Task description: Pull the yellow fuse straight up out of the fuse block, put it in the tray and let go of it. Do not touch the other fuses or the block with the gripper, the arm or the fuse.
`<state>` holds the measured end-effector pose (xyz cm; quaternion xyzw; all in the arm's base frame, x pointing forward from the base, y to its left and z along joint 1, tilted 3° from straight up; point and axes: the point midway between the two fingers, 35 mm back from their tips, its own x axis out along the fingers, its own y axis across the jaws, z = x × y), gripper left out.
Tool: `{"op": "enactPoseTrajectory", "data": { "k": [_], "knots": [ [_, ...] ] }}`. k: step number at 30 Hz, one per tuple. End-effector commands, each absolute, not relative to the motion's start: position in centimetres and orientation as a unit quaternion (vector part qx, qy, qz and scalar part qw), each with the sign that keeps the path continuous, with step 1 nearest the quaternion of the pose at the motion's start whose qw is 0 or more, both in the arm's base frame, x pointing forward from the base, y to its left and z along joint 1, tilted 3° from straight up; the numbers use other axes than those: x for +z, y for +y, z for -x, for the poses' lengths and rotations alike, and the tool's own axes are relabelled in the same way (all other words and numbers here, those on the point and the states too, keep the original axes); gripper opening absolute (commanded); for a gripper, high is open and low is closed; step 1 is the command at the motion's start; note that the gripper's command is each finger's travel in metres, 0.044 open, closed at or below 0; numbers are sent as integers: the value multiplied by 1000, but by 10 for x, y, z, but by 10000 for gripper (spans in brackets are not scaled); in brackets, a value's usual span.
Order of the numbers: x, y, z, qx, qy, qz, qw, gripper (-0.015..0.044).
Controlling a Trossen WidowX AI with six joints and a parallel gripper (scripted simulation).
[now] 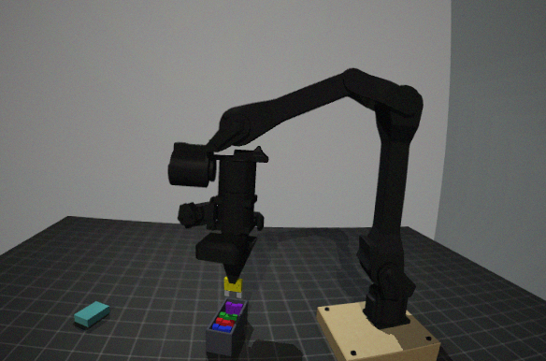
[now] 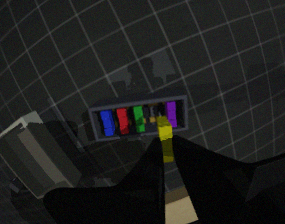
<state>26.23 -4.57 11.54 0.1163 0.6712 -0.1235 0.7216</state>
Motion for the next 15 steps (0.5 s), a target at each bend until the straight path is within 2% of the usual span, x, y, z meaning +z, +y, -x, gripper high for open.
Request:
{"op": "enactPoseTrajectory", "data": {
  "k": [1,15],
  "knots": [
    [119,-44,-263,-120,669,-117,724,0],
    [120,17,-284,-118,670,-119,723,0]
  ]
}}
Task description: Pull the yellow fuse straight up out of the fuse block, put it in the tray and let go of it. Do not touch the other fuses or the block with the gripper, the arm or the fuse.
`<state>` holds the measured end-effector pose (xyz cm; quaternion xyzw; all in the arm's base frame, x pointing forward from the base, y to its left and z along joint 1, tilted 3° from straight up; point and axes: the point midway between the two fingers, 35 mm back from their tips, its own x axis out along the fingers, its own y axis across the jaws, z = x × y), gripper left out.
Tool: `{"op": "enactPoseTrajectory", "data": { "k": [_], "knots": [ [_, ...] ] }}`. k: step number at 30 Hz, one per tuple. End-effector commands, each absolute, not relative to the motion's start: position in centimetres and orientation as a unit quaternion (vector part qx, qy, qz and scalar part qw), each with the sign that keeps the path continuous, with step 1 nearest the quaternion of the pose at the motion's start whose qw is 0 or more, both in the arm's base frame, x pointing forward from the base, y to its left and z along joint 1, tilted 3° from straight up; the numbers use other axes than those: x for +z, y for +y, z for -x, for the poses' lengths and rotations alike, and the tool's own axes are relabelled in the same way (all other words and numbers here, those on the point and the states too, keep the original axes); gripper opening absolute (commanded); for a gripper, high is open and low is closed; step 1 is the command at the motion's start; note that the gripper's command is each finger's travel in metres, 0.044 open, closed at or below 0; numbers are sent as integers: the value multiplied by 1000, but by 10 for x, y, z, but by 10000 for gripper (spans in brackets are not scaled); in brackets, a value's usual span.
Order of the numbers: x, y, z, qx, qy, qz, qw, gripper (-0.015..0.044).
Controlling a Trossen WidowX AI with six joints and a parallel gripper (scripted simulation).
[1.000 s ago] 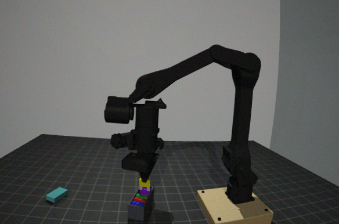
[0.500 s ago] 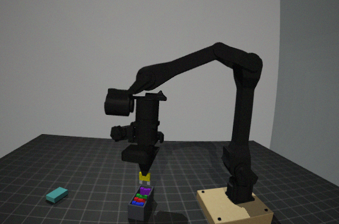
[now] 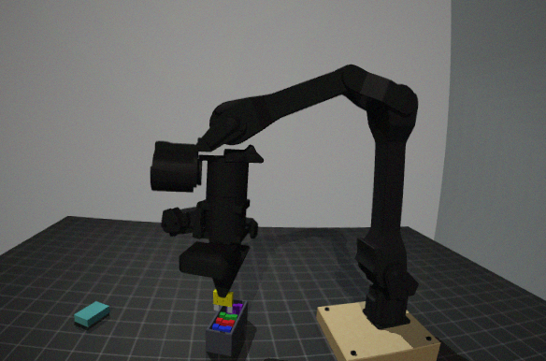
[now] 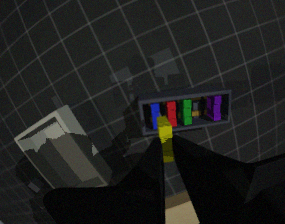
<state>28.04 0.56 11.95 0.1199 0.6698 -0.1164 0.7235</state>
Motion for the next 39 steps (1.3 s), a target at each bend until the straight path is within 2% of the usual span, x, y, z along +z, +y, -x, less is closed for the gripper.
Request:
{"op": "enactPoseTrajectory", "data": {
  "k": [1,28,39],
  "knots": [
    [120,22,-285,-118,670,-119,723,0],
    [118,164,-277,-115,670,-123,723,0],
    [108,168,-277,-115,670,-123,723,0]
  ]
}}
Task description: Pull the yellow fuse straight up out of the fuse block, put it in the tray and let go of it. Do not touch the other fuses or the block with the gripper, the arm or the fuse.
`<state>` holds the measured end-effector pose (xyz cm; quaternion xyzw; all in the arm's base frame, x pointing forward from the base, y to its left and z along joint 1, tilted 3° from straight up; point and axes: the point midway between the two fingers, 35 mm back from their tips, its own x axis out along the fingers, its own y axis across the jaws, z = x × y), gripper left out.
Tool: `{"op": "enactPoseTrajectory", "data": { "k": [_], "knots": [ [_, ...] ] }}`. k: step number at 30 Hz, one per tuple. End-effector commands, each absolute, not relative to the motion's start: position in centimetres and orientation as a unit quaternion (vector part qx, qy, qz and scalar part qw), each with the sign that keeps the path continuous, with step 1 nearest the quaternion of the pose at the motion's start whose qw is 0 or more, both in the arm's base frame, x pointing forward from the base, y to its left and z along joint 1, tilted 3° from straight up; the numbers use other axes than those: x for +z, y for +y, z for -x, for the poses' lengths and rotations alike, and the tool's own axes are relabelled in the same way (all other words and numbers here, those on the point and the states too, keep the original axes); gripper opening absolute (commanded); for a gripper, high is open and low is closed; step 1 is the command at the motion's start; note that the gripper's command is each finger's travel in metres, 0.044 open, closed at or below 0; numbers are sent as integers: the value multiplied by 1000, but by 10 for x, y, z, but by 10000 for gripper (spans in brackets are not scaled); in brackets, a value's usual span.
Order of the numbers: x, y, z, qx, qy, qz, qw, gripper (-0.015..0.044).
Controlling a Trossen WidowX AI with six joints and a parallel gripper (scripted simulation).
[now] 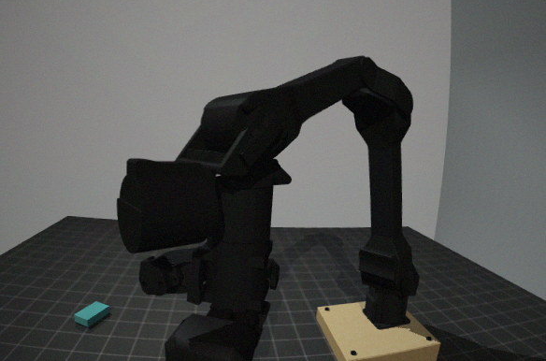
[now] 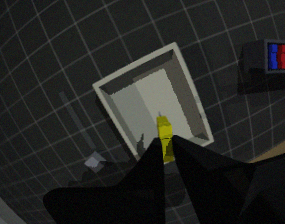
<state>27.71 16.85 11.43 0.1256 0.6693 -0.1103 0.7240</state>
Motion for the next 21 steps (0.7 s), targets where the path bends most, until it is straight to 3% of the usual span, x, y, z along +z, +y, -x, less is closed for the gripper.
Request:
{"op": "enactPoseTrajectory", "data": {
  "k": [1,21],
  "knots": [
    [106,168,-277,-115,670,-123,723,0],
    [78,168,-279,-115,670,-123,723,0]
  ]
}}
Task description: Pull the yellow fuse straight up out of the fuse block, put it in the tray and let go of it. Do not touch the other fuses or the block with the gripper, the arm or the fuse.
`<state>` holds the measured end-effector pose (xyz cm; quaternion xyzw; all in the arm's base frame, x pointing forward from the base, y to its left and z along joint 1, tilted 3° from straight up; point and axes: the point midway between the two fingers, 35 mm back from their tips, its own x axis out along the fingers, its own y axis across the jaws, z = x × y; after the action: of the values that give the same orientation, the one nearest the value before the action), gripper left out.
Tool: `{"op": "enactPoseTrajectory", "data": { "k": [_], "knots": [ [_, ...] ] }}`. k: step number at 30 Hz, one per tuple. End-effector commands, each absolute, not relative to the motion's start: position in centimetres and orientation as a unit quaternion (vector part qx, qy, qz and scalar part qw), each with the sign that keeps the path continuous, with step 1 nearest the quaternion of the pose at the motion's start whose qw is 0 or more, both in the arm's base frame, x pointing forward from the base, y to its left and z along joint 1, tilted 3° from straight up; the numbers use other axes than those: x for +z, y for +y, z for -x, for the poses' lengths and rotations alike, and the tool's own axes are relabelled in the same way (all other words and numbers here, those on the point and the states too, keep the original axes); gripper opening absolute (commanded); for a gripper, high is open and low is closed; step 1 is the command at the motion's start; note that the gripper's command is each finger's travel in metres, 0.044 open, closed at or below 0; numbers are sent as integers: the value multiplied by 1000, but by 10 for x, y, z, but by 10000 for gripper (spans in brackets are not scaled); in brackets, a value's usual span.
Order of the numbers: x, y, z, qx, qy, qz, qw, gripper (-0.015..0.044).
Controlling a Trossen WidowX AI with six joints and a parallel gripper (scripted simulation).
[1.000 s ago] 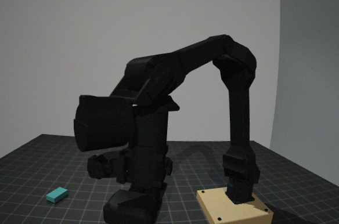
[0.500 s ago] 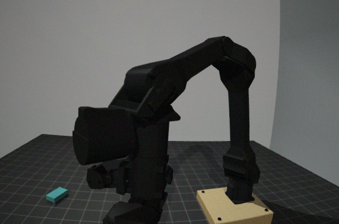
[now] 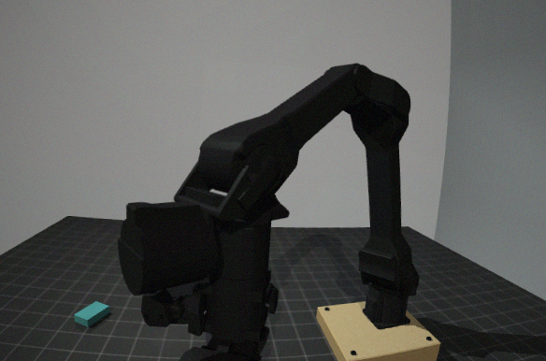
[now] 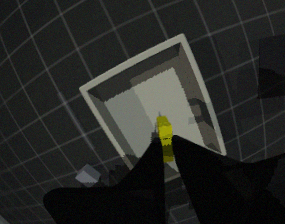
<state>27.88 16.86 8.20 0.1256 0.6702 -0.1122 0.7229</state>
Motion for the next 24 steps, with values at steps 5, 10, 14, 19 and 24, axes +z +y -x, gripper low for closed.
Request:
{"op": "enactPoseTrajectory", "data": {
  "k": [5,10,14,19,24],
  "knots": [
    [82,169,-279,-112,670,-126,723,131],
    [82,169,-279,-112,670,-126,723,263],
    [90,169,-279,-113,670,-125,723,330],
    [118,168,-276,-115,670,-123,723,330],
    [118,168,-276,-115,670,-123,723,330]
  ]
}}
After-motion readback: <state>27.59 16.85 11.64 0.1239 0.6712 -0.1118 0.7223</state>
